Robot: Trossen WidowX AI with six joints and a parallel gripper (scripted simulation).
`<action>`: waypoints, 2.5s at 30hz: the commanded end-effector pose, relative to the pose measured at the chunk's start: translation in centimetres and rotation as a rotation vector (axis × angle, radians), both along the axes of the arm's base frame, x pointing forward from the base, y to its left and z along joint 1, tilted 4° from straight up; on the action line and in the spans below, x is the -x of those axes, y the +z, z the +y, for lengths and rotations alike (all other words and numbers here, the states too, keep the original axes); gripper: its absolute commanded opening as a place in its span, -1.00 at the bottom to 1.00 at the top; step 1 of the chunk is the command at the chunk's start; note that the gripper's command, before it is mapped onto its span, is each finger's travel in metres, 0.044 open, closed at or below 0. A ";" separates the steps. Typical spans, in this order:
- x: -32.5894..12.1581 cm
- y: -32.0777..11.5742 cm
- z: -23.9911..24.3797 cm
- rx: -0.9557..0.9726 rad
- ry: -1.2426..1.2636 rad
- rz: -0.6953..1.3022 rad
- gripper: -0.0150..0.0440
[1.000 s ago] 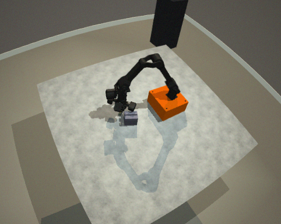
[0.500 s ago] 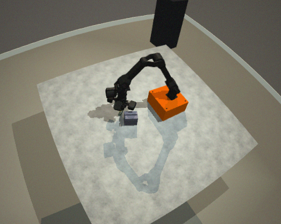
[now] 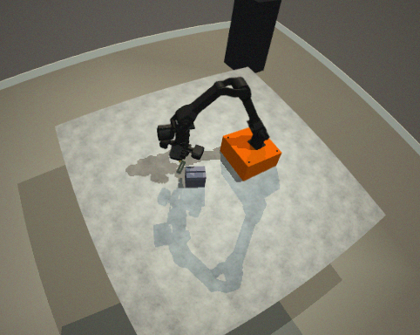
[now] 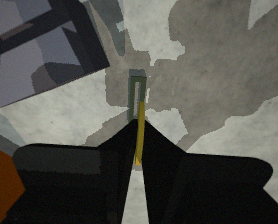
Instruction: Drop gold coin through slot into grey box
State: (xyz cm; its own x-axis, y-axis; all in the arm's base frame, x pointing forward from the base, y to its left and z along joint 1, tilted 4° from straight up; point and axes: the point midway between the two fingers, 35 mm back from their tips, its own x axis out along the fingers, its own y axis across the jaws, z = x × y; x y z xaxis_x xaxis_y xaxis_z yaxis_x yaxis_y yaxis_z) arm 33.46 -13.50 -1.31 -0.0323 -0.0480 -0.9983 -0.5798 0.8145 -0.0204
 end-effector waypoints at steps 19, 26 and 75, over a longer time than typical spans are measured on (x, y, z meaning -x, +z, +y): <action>0.0 4.5 0.3 0.000 -0.034 -0.005 -0.49; 0.0 4.5 0.1 0.007 -0.272 -0.016 -0.49; -0.1 4.5 3.9 0.030 -1.138 -0.056 -0.49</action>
State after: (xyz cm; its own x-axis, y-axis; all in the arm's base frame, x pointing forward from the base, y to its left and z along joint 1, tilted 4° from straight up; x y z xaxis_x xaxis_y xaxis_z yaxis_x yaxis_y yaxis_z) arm 33.65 -10.54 3.13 -0.0319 -0.0479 -0.9983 0.4951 0.8670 -0.0574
